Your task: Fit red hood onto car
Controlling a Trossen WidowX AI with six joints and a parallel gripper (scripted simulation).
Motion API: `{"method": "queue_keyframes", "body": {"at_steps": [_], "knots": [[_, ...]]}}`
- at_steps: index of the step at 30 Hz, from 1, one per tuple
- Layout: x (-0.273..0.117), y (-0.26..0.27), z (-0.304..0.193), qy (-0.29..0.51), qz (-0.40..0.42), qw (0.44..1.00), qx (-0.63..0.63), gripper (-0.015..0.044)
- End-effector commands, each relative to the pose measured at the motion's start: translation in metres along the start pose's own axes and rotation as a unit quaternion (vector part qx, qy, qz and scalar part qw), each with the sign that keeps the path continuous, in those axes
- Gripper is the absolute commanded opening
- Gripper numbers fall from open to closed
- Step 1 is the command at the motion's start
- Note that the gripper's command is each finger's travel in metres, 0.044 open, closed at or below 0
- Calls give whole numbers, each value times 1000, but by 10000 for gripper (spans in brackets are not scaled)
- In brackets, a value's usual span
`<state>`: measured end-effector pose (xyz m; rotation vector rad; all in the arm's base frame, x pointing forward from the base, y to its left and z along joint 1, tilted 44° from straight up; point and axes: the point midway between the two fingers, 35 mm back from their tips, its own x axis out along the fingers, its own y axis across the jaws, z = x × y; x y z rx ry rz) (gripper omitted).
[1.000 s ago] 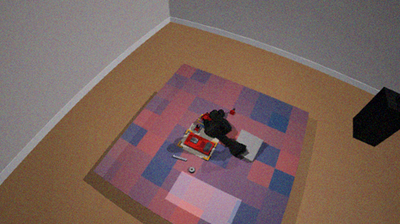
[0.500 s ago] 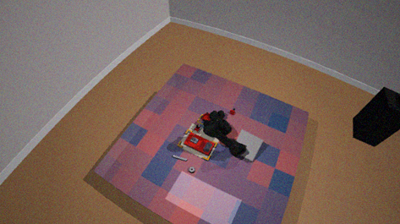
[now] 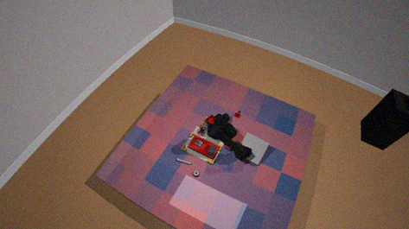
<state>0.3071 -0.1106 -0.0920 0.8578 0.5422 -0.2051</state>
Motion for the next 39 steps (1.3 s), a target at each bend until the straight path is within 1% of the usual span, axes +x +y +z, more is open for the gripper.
{"method": "queue_keyframes", "body": {"at_steps": [1,22,26,35,39], "knots": [[1,0,-4,2,-2,1000,2,440],[6,0,-13,2,-1,1000,2,440],[4,0,-11,1,-1,1000,1,335],[4,0,-11,1,-1,1000,1,275],[3,0,-7,1,-1,1000,1,170]]}}
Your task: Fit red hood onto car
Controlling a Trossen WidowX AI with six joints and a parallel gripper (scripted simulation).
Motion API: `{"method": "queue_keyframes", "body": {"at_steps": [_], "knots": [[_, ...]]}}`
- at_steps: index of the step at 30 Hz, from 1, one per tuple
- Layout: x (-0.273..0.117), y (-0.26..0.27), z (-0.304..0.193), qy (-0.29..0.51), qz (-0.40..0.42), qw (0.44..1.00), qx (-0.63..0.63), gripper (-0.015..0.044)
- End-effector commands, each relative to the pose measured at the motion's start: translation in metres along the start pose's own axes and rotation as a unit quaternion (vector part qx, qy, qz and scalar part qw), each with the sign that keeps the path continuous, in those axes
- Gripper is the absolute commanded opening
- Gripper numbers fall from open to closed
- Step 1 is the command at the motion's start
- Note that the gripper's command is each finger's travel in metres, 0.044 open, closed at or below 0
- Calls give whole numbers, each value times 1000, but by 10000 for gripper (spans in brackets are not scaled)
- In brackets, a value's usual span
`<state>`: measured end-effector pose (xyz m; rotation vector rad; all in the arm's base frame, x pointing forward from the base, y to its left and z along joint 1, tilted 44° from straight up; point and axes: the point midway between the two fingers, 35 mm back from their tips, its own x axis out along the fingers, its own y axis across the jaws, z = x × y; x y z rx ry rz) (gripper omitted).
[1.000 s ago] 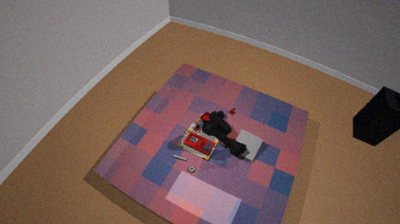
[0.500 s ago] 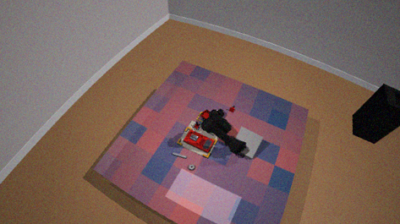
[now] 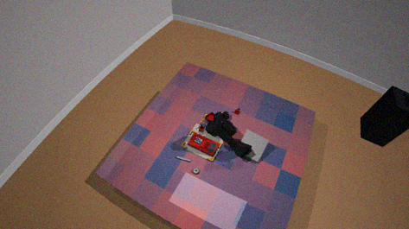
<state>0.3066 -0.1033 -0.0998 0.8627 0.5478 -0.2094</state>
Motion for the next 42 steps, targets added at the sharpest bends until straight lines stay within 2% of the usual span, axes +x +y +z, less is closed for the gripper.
{"method": "queue_keyframes", "body": {"at_steps": [1,7,30,42], "knots": [[-1,0,5,0,1,1000,-2,144],[-7,0,19,0,1,1000,-3,0],[-35,0,63,-2,1,1000,-5,0],[-34,0,61,-2,1,991,-135,0]]}}
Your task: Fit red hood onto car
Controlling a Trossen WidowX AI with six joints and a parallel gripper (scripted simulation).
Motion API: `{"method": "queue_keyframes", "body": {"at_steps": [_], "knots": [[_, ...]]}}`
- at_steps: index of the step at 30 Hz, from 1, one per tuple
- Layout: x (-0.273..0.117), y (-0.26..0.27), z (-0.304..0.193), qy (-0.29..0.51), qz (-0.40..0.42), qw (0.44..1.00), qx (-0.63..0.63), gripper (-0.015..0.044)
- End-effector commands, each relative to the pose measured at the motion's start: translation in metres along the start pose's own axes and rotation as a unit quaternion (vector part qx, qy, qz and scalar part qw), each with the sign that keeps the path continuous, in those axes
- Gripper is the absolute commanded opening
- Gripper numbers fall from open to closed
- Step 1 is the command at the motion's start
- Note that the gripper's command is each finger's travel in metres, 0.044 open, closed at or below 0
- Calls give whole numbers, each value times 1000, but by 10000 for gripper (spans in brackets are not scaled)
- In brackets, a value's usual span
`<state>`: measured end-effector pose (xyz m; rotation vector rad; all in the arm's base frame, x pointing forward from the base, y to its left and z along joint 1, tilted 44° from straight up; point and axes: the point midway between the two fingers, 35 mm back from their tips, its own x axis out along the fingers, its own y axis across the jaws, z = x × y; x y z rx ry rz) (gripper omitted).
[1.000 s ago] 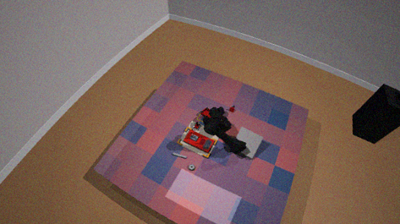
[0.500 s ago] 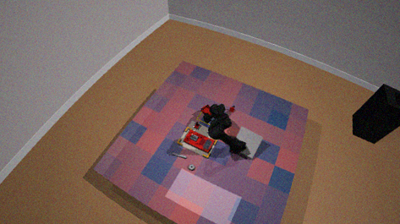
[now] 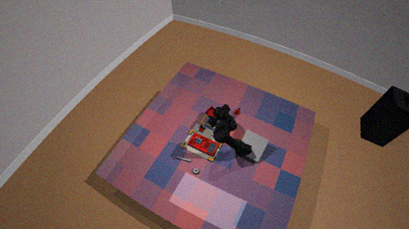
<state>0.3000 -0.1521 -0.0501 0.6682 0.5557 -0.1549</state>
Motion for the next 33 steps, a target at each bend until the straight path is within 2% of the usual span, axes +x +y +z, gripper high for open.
{"method": "queue_keyframes", "body": {"at_steps": [1,17,33], "knots": [[0,1,0,0,2,999,-49,0],[0,1,-1,-1,2,964,-267,0],[0,1,-1,-1,2,881,-473,0]]}}
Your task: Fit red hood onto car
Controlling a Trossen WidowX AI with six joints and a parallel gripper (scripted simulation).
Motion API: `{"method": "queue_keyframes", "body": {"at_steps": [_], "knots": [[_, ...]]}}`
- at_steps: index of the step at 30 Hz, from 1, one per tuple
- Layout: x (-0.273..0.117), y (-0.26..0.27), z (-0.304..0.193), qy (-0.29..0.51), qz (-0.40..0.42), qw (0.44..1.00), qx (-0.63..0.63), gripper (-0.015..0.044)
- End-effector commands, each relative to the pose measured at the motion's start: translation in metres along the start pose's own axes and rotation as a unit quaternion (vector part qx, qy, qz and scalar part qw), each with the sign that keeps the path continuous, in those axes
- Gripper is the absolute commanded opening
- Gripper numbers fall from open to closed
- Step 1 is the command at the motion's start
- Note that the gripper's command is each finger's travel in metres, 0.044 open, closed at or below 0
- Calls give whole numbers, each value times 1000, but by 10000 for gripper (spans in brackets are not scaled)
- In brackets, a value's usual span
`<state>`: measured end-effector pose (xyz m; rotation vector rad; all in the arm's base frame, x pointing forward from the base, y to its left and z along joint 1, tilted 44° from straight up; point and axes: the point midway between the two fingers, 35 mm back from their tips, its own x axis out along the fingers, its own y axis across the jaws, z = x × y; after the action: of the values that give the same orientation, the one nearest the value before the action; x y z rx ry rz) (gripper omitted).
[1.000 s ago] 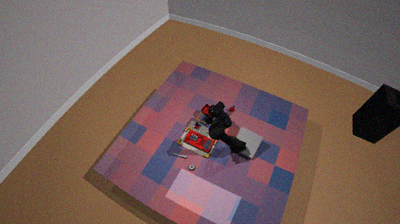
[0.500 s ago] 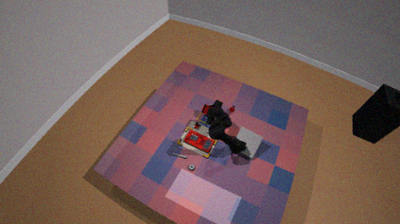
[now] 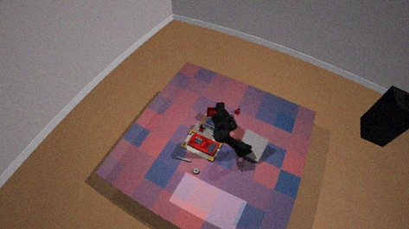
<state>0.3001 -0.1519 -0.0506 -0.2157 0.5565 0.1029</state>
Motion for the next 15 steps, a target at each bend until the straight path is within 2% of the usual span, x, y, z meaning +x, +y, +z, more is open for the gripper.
{"method": "queue_keyframes", "body": {"at_steps": [1,15], "knots": [[0,1,0,-1,1,999,-52,0],[0,1,0,-1,1,969,-245,0]]}}
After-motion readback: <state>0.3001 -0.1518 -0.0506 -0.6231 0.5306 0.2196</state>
